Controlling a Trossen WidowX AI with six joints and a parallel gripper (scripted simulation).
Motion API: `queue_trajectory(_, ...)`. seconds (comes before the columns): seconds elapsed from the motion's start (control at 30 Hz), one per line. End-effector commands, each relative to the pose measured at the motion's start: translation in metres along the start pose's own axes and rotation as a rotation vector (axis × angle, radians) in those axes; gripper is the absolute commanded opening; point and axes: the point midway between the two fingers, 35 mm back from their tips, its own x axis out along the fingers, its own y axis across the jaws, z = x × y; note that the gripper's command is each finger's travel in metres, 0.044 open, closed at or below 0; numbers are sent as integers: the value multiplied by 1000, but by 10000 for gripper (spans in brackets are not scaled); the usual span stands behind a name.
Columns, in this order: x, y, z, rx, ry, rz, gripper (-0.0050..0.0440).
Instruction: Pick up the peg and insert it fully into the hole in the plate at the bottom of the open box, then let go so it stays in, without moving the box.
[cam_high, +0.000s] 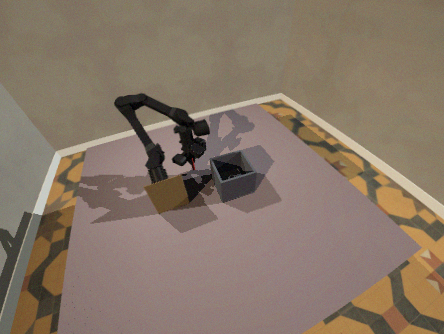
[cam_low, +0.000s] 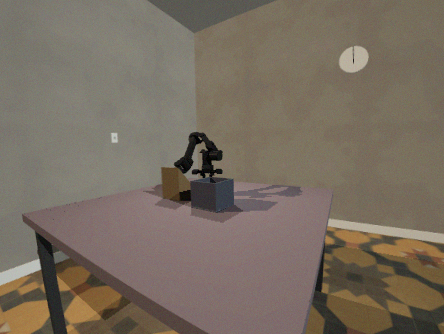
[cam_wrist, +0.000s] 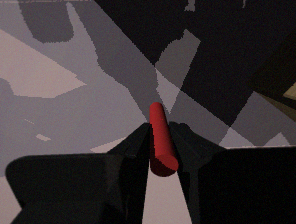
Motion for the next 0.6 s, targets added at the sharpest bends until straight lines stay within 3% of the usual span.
queue_trajectory(0.0,-16,1,3,2,-8,-3,0)
queue_trajectory(0.47,-55,1,6,1,2,0,0)
queue_trajectory(0.5,-43,1,5,1,0,-1,0)
queue_trajectory(0.57,-43,1,6,0,-1,0,0)
